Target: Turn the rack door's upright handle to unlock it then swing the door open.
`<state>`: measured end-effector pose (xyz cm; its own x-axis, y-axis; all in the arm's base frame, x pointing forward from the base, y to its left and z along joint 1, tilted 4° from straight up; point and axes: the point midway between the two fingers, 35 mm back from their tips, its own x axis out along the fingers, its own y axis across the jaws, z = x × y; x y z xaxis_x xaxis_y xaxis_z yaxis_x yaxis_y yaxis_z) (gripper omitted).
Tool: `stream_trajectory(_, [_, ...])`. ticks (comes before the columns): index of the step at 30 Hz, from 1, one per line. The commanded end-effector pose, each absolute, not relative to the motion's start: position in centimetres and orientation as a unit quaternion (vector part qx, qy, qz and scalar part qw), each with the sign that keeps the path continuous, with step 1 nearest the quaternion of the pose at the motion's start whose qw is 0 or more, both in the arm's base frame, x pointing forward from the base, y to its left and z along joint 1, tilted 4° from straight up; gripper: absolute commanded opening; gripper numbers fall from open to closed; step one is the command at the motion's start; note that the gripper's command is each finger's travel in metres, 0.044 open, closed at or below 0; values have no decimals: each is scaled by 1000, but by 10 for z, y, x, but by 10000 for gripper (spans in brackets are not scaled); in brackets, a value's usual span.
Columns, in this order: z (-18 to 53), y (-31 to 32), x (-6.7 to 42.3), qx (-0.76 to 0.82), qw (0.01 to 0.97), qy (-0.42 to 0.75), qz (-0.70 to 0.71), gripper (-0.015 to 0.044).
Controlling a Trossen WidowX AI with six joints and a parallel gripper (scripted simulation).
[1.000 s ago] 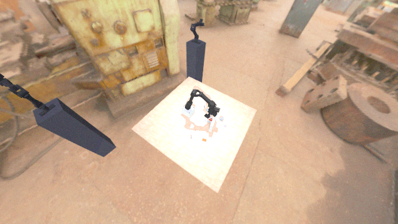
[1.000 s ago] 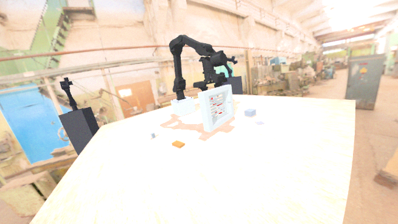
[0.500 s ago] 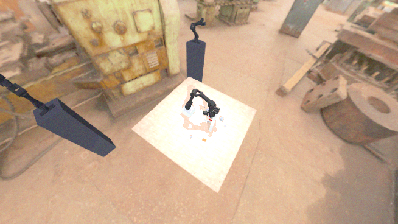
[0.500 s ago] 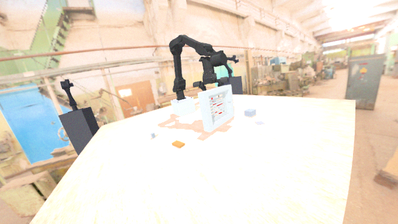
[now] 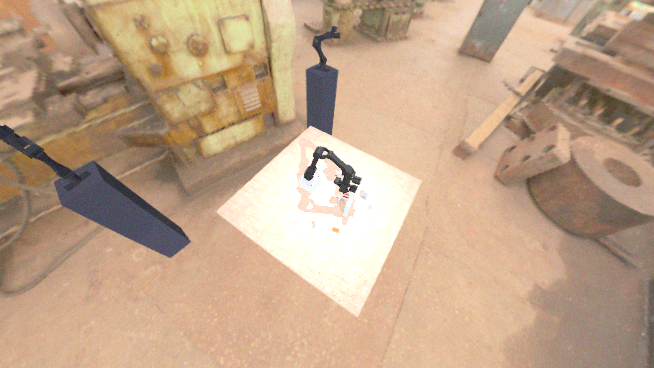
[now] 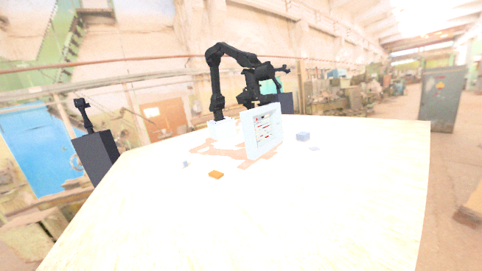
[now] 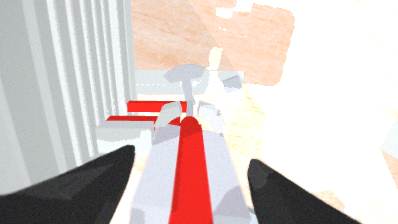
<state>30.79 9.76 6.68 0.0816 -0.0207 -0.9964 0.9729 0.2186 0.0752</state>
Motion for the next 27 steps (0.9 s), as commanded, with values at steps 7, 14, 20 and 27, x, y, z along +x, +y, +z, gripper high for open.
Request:
stream_trajectory(7, [67, 97, 310, 470, 569, 510, -442, 283])
stream_trajectory(14, [67, 97, 310, 470, 569, 510, -442, 236])
stream_trajectory(20, [67, 97, 310, 470, 569, 510, -442, 196])
stream_trajectory(27, [67, 97, 310, 470, 569, 510, -442, 149])
